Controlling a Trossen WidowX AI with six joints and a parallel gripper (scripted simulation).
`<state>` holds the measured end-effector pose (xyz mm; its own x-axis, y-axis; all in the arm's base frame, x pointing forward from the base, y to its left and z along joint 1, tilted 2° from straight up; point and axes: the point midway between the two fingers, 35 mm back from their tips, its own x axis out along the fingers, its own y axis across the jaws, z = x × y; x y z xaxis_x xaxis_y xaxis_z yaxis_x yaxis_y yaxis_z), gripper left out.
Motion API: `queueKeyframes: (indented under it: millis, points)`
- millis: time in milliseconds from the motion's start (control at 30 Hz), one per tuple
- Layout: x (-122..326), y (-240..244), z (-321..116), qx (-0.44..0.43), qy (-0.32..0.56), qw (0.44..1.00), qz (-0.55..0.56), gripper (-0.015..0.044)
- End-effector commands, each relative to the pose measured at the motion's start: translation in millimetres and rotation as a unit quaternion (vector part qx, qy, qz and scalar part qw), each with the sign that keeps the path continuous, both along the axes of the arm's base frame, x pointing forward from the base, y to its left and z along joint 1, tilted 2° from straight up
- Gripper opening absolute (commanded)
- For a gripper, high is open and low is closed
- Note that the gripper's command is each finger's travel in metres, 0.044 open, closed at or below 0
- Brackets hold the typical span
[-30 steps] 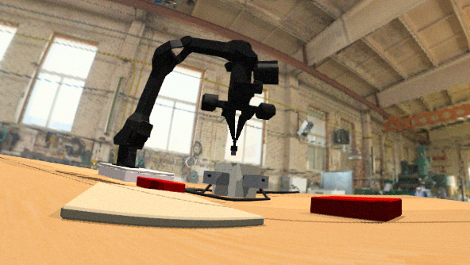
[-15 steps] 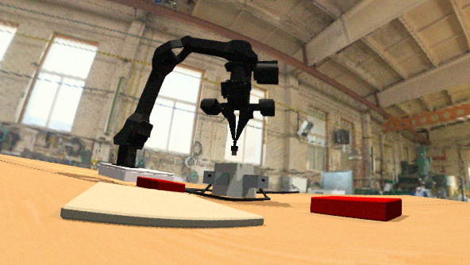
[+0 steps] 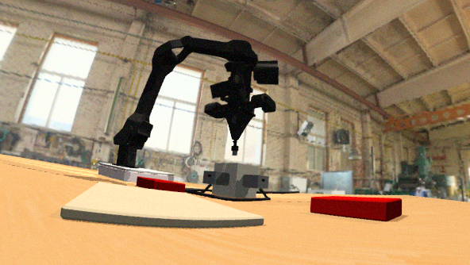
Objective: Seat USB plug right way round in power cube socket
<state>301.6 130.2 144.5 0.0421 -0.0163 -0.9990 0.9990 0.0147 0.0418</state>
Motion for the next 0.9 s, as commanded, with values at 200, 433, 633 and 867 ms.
queueKeyframes:
  millis: [200, 433, 633, 867]
  points:
    - [0.0, 0.0, -0.2, 0.005, -0.002, 0.992, -0.129, 0.0]
    - [0.0, 0.0, -0.2, 0.006, -0.002, 0.991, -0.131, 0.0]
    - [0.1, 0.0, -0.1, 0.005, -0.002, 0.992, -0.13, 0.0]
    - [0.1, -0.5, -0.8, 0.005, -0.002, 0.992, -0.125, 0.0]
